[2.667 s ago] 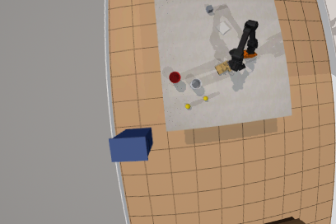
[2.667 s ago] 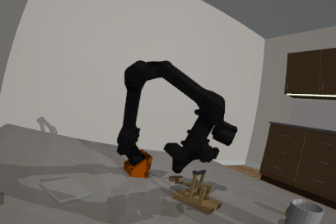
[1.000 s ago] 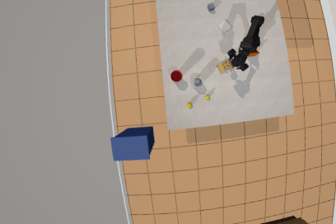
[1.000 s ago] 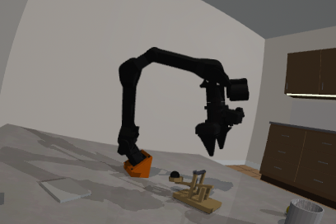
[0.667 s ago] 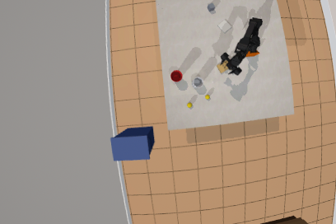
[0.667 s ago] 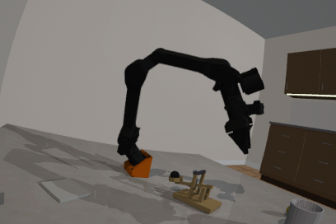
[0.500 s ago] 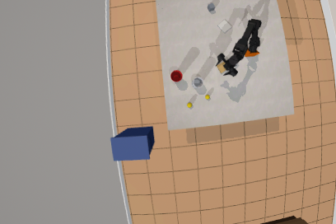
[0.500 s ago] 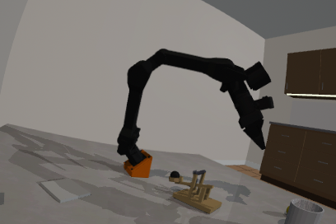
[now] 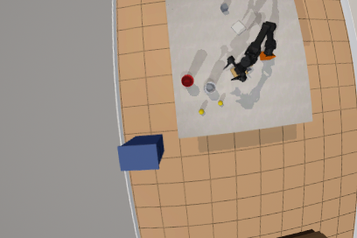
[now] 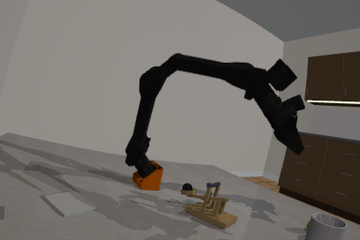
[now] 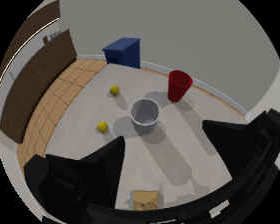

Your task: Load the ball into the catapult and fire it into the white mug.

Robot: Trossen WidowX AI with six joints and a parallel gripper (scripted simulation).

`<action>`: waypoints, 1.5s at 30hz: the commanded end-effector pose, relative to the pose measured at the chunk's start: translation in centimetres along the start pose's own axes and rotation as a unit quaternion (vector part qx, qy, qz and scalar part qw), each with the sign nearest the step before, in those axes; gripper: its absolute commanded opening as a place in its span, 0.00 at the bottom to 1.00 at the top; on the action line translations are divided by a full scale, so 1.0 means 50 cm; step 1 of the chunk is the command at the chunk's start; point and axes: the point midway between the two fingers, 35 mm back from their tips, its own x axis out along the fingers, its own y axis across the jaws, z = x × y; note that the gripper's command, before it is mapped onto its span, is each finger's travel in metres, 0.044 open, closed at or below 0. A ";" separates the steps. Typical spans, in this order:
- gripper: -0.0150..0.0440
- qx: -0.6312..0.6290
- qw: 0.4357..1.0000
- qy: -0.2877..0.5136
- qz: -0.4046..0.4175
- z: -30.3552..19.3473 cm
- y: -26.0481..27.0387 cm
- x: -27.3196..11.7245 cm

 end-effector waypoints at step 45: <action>0.25 -0.134 0.990 0.047 0.022 -0.065 0.105 -0.023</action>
